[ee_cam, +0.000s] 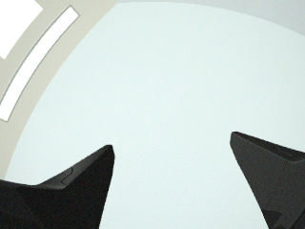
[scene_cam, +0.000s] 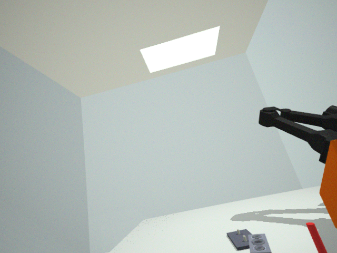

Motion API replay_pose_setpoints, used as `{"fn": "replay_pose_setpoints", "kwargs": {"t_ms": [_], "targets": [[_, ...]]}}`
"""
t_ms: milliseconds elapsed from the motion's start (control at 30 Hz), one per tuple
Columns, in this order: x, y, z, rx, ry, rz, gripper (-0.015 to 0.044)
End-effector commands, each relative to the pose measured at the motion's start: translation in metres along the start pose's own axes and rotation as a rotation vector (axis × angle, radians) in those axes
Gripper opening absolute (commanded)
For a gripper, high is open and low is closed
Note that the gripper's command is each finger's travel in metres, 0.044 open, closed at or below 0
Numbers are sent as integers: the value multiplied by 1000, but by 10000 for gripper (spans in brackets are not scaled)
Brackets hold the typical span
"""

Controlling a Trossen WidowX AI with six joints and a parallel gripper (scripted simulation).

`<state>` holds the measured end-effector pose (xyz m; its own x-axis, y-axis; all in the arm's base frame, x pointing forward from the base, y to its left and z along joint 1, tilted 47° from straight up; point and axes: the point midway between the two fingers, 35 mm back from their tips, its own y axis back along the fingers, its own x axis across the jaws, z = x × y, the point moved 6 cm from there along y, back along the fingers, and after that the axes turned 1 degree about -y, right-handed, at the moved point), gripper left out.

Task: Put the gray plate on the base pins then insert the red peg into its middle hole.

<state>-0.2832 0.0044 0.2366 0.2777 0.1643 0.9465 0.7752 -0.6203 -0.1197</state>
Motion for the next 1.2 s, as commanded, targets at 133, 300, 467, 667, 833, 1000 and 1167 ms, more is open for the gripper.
{"fn": "replay_pose_setpoints", "kwargs": {"t_ms": [133,300,467,667,833,1000,1167], "targets": [[-1,5,-11,41,22,-14,440],[-4,27,-46,188,99,-56,440],[-5,57,-81,346,180,-85,440],[-4,98,-116,538,273,-100,440],[0,141,-142,713,352,-96,440],[6,188,-161,890,426,-73,440],[15,243,-173,1086,499,-30,440]]}}
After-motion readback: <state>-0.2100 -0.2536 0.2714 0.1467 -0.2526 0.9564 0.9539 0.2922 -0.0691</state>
